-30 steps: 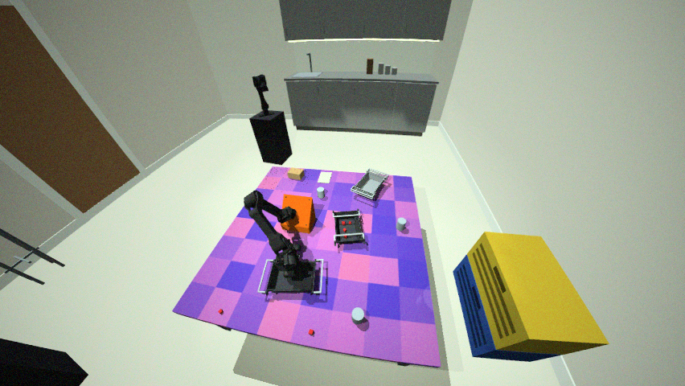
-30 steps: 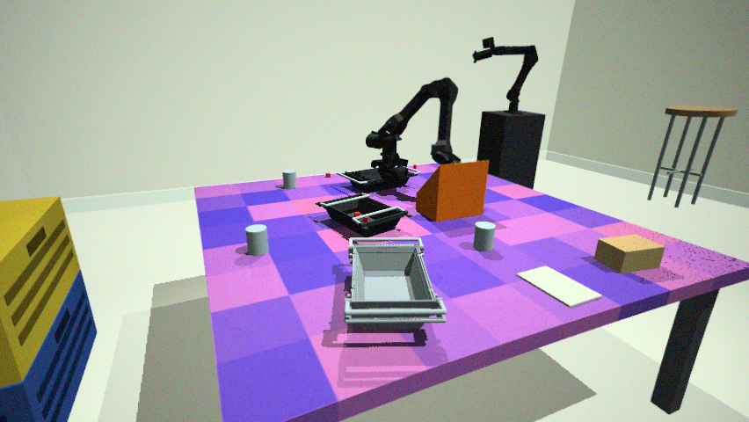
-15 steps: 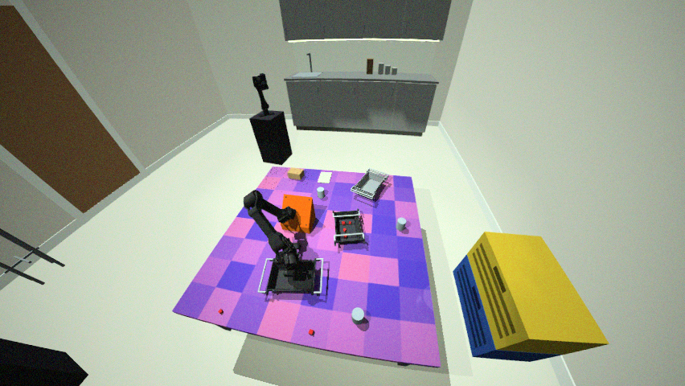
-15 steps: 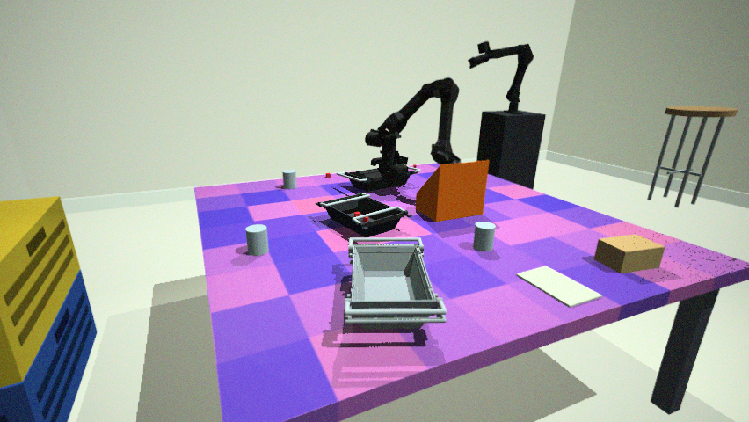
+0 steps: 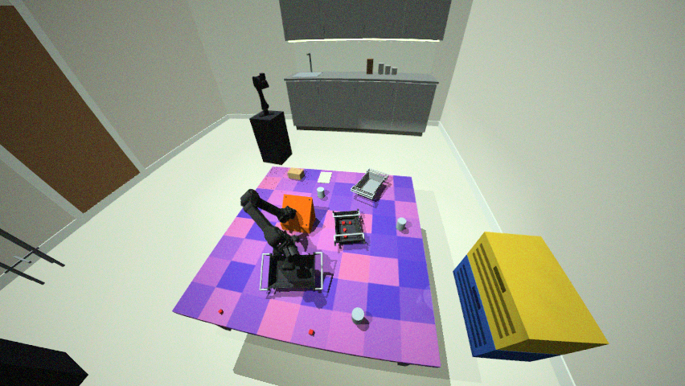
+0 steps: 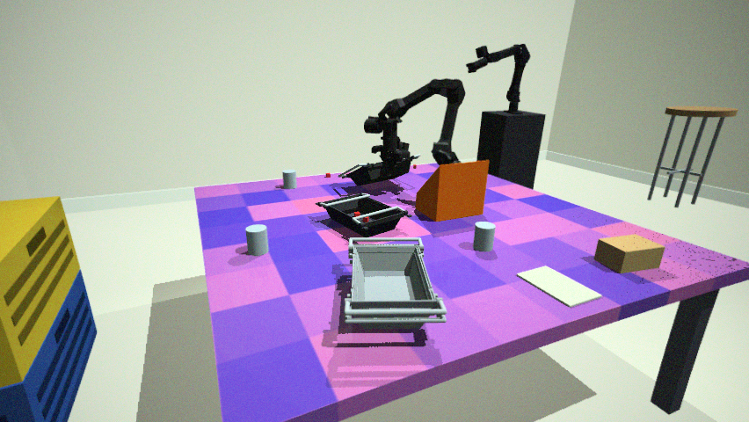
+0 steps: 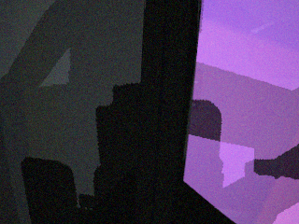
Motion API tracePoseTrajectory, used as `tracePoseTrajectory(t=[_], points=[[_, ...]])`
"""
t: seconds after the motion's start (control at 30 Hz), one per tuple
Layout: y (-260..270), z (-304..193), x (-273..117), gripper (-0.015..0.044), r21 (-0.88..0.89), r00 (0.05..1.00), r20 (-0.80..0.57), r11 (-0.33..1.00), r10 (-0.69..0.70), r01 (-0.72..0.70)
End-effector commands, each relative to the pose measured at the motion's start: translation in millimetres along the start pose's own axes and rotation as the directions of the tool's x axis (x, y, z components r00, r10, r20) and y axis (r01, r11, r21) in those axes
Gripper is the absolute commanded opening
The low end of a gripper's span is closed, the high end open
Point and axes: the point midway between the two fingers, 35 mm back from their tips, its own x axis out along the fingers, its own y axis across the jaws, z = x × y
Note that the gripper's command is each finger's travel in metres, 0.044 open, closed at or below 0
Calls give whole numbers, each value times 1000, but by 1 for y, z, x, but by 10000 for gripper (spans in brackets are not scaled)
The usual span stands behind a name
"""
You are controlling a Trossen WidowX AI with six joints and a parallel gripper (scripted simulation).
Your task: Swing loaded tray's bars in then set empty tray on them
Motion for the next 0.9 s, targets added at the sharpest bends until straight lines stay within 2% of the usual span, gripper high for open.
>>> tracePoseTrajectory(t=[0.0,0.3,0.87], points=[[7,2,-11,0,19,999,-10,999,33,-32],[7,0,-19,0,20,1000,-11,999,27,-27],[9,-1,-99,0,19,1000,-11,1000,22,-21]])
